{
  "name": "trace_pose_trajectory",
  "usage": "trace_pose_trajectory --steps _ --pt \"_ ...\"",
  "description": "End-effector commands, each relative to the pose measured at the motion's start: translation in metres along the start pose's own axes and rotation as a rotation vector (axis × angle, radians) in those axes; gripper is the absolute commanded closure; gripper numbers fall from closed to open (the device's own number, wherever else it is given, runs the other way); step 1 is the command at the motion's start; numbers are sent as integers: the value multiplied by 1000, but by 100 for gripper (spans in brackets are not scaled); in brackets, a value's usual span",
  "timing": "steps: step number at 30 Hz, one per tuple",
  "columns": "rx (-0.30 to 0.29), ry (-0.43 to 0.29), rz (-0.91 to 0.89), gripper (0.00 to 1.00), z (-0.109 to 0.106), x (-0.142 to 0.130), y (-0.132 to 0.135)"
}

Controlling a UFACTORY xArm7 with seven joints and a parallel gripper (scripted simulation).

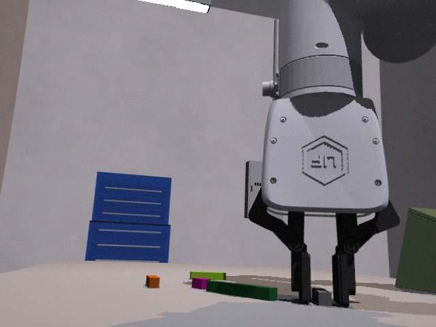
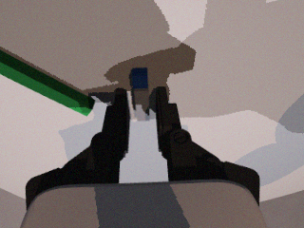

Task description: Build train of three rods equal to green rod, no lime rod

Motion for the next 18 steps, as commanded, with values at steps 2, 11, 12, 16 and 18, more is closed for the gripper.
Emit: trace_pose_trajectory --steps 2,11,12,16,18 --pt "3 -1 0 76 -1 0 -1" --pt "3 -1 0 76 -1 0 -1" --pt "3 -1 0 76 -2 0 -1" --pt "3 -1 0 76 -8 0 -1" --pt "3 -1 0 76 -14 0 -1"
Point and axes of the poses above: the point where the finger pads meet when closed, its own z axis out along the fingers, its own y axis across the jaws, x = y × z, the point moved 4 cm from there along -z, back along the fingers, and after that the axes turned 3 degrees about z, right-handed, at the moved point
